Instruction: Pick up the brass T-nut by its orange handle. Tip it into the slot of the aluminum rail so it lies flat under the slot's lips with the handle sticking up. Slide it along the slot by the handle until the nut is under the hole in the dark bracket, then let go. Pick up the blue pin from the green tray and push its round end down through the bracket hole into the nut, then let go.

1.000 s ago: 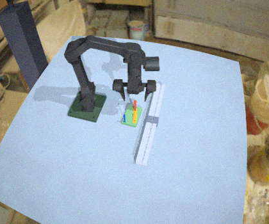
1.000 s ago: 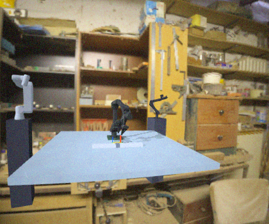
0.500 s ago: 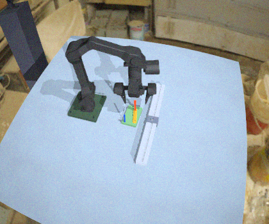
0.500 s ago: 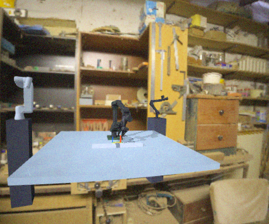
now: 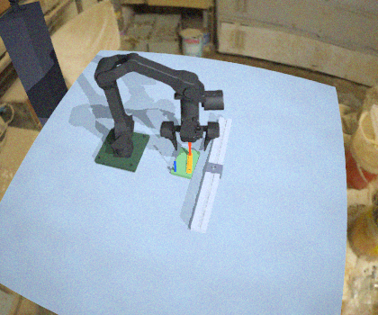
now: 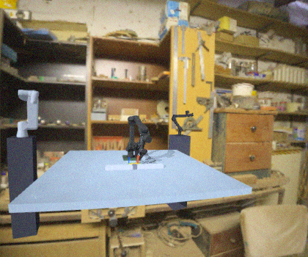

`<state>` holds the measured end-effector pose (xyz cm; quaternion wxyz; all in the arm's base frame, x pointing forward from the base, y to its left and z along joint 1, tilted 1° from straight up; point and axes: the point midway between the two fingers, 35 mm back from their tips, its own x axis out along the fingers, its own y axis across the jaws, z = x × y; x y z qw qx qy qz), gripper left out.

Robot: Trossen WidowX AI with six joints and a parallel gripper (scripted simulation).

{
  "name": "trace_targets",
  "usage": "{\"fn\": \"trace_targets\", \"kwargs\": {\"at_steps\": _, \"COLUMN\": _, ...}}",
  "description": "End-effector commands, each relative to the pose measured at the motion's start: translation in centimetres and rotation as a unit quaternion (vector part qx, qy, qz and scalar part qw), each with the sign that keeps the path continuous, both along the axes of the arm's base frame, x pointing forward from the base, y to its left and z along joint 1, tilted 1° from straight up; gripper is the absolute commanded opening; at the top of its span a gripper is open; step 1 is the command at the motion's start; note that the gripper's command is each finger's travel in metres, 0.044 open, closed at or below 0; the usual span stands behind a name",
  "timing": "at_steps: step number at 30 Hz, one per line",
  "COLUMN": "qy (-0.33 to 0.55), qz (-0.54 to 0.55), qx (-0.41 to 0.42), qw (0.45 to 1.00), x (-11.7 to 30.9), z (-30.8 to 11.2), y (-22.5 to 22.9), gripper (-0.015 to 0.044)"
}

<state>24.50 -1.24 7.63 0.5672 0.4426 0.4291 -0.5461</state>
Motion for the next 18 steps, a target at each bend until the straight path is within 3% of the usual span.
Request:
{"fn": "trace_targets", "kwargs": {"at_steps": 1, "qy": 0.003, "qz": -0.001, "qx": 0.001, "qw": 1.0, "x": -0.2, "z": -0.83, "y": 0.04, "gripper": 0.044}}
{"fn": "trace_targets", "kwargs": {"at_steps": 4, "qy": 0.003, "qz": -0.001, "qx": 0.001, "qw": 1.0, "x": -0.21, "z": -1.06, "y": 0.05, "gripper": 0.044}}
{"fn": "trace_targets", "kwargs": {"at_steps": 18, "qy": 0.003, "qz": -0.001, "qx": 0.001, "qw": 1.0, "x": -0.21, "z": -1.06, "y": 0.05, "gripper": 0.0072}}
